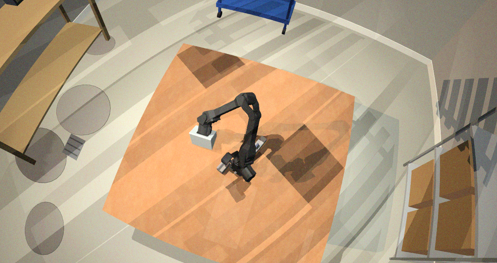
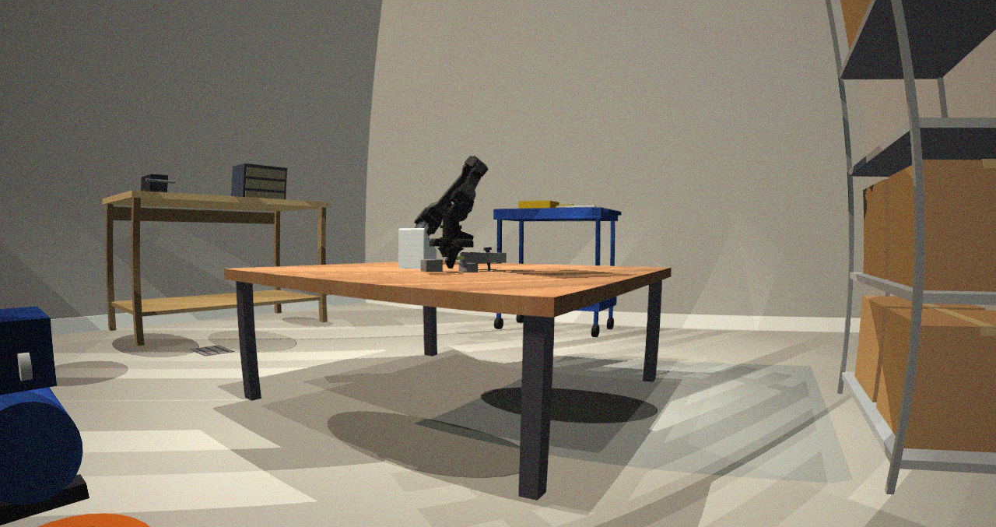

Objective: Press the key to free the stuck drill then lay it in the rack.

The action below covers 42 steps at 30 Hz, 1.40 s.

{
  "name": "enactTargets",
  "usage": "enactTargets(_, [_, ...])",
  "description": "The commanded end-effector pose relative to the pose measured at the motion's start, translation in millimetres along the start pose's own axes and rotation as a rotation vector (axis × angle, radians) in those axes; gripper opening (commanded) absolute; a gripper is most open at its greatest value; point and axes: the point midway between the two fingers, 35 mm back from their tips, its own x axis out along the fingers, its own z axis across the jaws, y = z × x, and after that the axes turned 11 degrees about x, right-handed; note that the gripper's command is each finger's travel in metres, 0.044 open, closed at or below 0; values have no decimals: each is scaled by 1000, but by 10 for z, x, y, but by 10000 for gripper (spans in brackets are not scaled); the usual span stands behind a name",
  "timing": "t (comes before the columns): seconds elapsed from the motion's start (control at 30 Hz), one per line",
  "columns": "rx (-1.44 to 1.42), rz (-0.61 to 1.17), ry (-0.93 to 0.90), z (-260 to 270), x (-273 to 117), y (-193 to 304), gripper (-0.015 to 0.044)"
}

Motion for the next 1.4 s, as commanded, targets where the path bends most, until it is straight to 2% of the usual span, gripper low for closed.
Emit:
enactTargets(0.0, [0,-4,2,8,-19,0,0])
enactTargets(0.67, [0,-4,2,16,-40,4,0])
enactTargets(1.37, [0,-2,3,-58,-41,262,0])
